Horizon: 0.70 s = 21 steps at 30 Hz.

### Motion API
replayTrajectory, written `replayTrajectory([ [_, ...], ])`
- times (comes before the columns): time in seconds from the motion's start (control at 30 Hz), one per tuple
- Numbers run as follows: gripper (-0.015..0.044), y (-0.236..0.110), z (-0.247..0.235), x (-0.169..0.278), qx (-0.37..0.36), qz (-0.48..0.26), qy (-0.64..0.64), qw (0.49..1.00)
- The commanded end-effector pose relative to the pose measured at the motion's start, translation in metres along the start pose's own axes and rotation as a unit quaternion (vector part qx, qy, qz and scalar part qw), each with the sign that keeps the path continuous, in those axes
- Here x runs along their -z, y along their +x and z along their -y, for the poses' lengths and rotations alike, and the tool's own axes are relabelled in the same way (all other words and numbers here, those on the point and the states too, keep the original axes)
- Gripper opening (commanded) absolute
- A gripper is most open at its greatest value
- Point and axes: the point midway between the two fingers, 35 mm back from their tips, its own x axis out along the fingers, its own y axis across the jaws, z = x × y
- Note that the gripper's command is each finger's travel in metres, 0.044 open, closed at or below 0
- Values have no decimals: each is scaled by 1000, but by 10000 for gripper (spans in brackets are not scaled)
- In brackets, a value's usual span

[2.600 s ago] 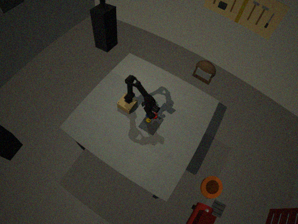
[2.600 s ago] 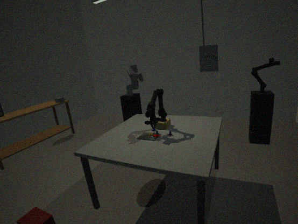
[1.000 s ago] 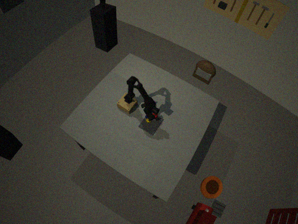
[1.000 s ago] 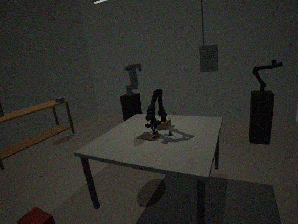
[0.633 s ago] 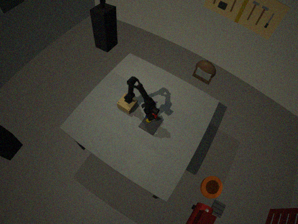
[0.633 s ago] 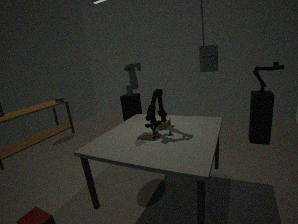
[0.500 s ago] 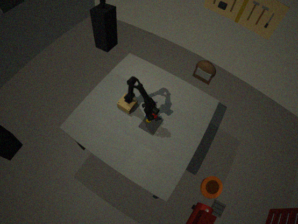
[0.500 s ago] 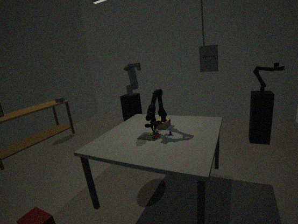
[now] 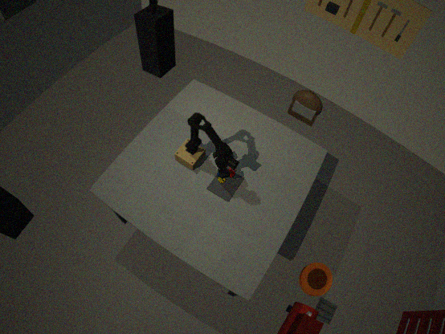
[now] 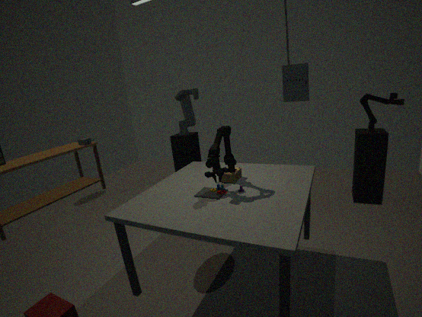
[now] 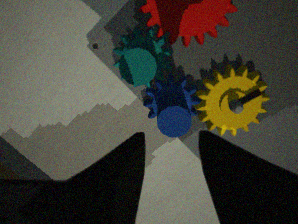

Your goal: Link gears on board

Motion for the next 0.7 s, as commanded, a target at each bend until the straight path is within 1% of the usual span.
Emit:
replayTrajectory([
  [0.0,140,-23,2,-1,7,6,3,1000],
  [0.07,140,-23,2,-1,7,6,3,1000],
  [0.1,166,-16,2,-2,7,5,0,1000],
  [0.23,271,-57,-1,1,7,5,0,1000],
  [0.43,429,-60,-2,2,7,5,0,1000],
  [0.47,440,-60,-2,2,7,5,0,1000],
  [0.67,440,-60,-2,2,7,5,0,1000],
])
